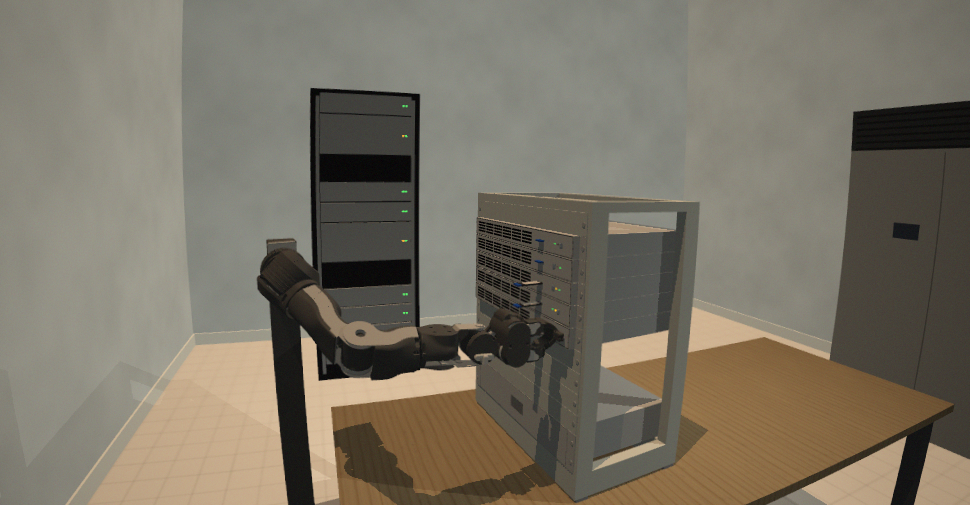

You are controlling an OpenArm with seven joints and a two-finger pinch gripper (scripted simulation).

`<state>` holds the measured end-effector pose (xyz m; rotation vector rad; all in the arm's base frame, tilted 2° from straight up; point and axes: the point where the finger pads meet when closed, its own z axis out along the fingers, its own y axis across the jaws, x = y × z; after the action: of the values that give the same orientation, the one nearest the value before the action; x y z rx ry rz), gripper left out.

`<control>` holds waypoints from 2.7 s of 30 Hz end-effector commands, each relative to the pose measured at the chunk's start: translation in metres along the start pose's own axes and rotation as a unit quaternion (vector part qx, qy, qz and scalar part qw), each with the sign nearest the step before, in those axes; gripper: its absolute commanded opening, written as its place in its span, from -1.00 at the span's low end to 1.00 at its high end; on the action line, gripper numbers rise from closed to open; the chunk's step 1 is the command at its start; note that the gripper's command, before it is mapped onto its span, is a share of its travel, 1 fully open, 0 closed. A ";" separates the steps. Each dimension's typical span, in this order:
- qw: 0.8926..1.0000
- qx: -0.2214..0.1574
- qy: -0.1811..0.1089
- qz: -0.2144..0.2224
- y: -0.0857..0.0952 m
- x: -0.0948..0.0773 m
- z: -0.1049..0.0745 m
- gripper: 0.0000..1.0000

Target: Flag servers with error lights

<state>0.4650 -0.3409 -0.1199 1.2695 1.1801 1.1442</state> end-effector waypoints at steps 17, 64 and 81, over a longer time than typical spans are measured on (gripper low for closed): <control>1.000 0.002 0.003 0.000 0.000 0.002 0.002 -1.00; 1.000 0.001 0.004 0.000 0.001 0.003 -0.006 -1.00; 1.000 0.000 0.004 0.000 0.002 0.003 -0.054 -1.00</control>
<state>0.4118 -0.3314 -0.1222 1.2674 1.2224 1.1399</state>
